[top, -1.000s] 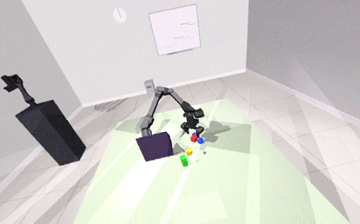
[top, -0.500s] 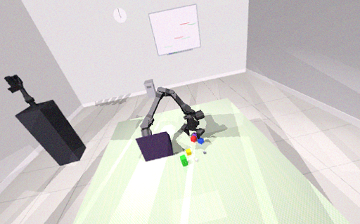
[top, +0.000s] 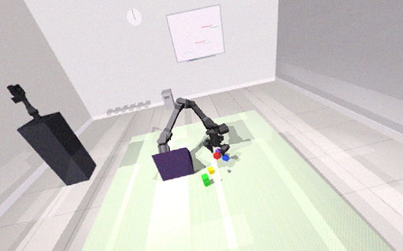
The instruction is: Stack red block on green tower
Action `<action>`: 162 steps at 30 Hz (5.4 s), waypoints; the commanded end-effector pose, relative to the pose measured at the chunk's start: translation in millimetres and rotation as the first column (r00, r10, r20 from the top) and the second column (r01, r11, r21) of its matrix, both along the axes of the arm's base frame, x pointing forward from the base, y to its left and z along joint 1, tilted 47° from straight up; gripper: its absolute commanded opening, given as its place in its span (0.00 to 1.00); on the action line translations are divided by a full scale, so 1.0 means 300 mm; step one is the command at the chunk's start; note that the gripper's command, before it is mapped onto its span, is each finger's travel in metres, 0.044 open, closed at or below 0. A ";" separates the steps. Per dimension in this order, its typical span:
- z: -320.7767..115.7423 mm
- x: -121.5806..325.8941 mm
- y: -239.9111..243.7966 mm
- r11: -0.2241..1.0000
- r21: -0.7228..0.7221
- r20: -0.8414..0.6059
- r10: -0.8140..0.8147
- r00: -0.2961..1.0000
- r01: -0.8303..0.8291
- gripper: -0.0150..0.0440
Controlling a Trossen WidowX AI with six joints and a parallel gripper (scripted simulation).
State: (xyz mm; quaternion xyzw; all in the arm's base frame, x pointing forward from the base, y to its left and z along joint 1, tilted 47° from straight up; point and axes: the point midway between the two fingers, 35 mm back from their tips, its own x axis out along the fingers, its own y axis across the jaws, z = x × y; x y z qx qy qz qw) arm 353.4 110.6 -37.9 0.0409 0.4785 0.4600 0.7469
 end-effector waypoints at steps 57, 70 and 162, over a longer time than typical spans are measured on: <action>0.169 -0.016 -0.186 1.000 -0.007 0.006 0.003 1.000 -0.003 1.00; 0.094 -0.041 -0.088 0.999 0.001 -0.024 0.036 0.999 -0.036 1.00; -0.030 -0.026 0.043 0.999 0.005 -0.024 0.036 0.999 -0.036 0.35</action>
